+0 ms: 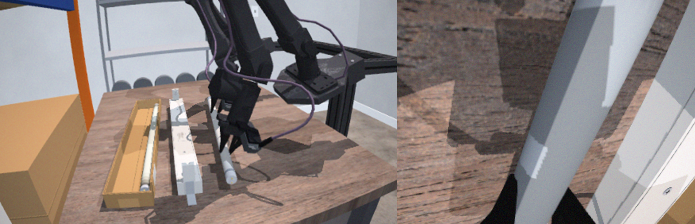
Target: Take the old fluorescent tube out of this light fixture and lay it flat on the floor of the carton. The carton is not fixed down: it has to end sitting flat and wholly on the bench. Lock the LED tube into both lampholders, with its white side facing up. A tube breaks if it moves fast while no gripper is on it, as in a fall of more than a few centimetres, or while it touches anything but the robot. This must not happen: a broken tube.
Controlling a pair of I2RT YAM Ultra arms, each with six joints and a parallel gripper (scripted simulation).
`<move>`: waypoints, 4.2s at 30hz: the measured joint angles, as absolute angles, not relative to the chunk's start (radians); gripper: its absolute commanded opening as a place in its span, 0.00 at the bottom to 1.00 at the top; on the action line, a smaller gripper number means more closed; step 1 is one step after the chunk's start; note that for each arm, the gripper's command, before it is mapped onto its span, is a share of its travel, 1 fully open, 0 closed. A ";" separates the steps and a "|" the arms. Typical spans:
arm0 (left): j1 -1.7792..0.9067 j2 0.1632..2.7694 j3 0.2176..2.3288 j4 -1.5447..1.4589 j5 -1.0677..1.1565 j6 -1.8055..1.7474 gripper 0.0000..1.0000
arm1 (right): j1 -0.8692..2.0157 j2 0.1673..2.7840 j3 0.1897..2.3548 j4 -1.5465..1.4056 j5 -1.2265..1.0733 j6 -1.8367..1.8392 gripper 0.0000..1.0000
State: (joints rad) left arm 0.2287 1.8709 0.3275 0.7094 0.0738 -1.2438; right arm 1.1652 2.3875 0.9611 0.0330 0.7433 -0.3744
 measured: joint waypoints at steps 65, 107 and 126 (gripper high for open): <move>0.241 1.814 0.278 0.723 0.082 -1.237 0.49 | 1.137 2.453 0.973 0.114 0.736 -0.413 0.11; 0.138 1.677 0.348 0.404 0.007 -0.236 0.49 | 1.137 2.453 0.973 0.114 0.736 -0.413 0.11; 0.058 1.681 0.466 0.197 -0.059 0.527 0.49 | 1.137 2.453 0.973 0.114 0.736 -0.413 0.11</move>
